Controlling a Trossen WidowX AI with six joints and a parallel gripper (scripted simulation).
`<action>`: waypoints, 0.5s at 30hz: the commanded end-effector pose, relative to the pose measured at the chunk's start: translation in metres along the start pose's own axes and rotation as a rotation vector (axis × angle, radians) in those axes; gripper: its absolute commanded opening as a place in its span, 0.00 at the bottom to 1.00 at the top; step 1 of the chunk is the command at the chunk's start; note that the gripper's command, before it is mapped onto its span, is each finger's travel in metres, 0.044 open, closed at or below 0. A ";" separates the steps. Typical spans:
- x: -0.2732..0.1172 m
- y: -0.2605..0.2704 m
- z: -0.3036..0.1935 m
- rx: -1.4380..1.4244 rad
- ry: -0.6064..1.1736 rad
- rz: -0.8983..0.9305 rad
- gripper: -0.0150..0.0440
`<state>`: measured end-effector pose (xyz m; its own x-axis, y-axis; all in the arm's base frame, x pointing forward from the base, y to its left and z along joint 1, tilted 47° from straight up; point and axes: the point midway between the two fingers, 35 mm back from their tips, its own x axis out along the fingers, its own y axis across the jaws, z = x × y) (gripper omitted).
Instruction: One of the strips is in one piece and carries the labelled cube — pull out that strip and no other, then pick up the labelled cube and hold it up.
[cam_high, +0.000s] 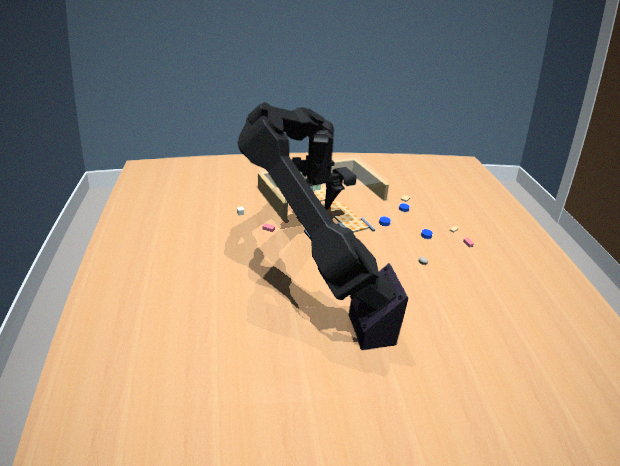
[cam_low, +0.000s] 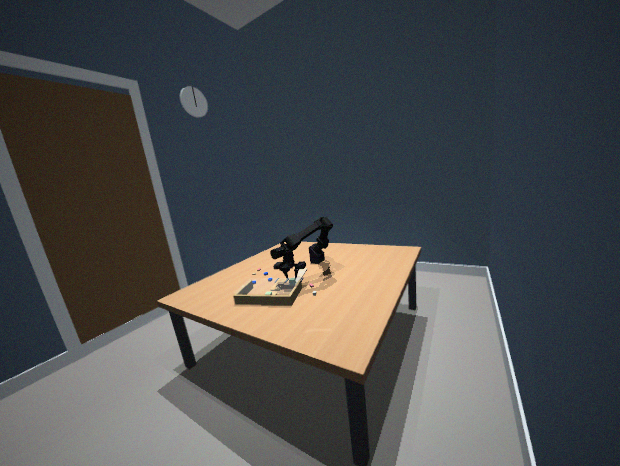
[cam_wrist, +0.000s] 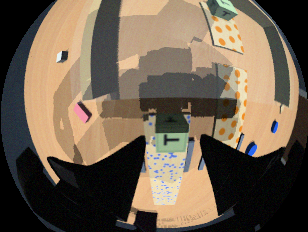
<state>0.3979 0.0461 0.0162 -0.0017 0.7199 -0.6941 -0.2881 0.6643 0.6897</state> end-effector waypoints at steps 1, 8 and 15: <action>0.008 0.001 -0.001 0.009 0.000 0.007 0.68; 0.019 0.001 -0.002 0.009 0.000 0.008 0.68; 0.028 0.002 -0.002 0.009 0.000 0.009 0.68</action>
<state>0.3971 0.0641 0.0004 -0.0025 0.7215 -0.6924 -0.2885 0.6624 0.6914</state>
